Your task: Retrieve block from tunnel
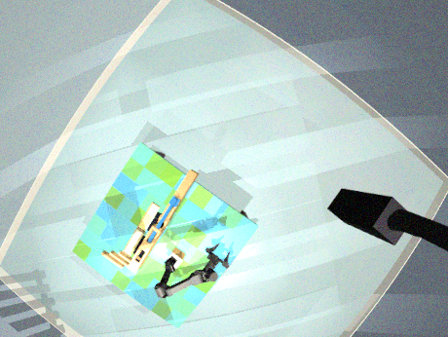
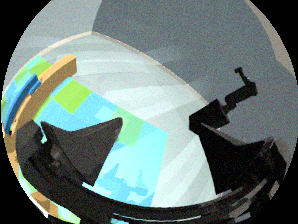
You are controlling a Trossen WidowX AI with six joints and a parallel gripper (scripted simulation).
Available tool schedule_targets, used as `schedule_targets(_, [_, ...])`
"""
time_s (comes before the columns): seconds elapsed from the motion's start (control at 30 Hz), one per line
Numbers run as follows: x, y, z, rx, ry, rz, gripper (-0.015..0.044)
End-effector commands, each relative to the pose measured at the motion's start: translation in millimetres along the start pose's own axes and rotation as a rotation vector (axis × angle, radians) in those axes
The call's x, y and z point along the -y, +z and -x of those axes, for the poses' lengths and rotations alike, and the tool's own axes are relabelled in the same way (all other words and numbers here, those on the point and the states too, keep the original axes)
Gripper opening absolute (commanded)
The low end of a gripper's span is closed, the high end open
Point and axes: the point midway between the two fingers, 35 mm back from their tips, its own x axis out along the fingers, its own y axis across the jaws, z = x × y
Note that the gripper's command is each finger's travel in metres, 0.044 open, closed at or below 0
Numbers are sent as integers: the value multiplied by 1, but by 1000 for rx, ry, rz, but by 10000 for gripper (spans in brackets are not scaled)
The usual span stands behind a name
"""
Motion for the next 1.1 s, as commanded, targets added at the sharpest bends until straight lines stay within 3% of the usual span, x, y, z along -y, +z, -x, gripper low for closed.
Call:
schedule_targets(0.0, [-61, 42, -6, 33, 112, -5, 440])
schedule_targets(0.23, [-172, 100, 6, 74, 316, 6, 440])
schedule_targets(0.5, [-301, 141, 55, 92, 556, 43, 440])
schedule_targets(0.8, [-430, 145, 153, 74, 829, 126, 440])
schedule_targets(1.07, [-510, 107, 262, 28, 1059, 243, 440])
